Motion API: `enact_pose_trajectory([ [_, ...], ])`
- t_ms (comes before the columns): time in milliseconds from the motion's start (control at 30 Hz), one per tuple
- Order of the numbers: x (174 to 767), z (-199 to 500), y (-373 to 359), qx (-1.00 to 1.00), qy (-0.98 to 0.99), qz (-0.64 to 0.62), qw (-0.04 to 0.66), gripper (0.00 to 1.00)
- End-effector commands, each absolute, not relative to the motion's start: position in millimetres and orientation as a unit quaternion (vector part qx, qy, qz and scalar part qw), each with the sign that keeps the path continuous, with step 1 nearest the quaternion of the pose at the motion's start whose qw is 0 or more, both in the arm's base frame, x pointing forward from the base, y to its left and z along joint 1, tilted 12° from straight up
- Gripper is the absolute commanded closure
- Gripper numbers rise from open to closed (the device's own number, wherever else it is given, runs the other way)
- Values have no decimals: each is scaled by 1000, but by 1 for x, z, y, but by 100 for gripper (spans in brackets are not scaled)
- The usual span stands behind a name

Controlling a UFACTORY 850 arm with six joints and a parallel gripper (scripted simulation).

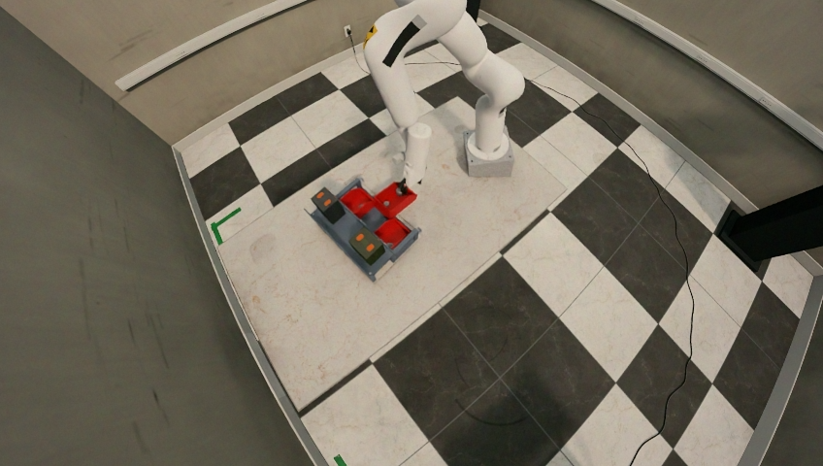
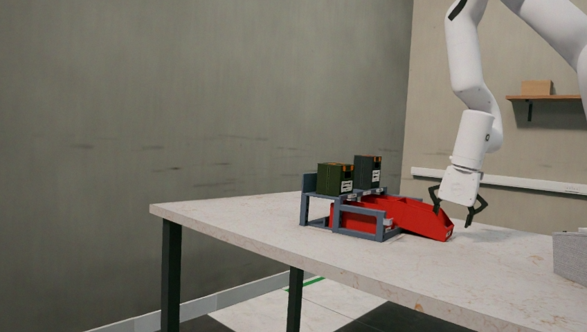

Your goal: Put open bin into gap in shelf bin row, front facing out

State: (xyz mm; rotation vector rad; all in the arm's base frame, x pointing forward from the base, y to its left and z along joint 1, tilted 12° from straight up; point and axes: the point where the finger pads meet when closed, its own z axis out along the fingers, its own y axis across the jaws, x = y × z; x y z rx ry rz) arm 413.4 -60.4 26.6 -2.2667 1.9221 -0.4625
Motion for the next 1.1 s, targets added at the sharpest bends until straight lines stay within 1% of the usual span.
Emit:
enact_pose_trajectory([
  [0, 414, 27, -60, -752, 638, -154, 67, 0],
  [1067, 421, 8, -62, -752, 638, -154, 67, 0],
])
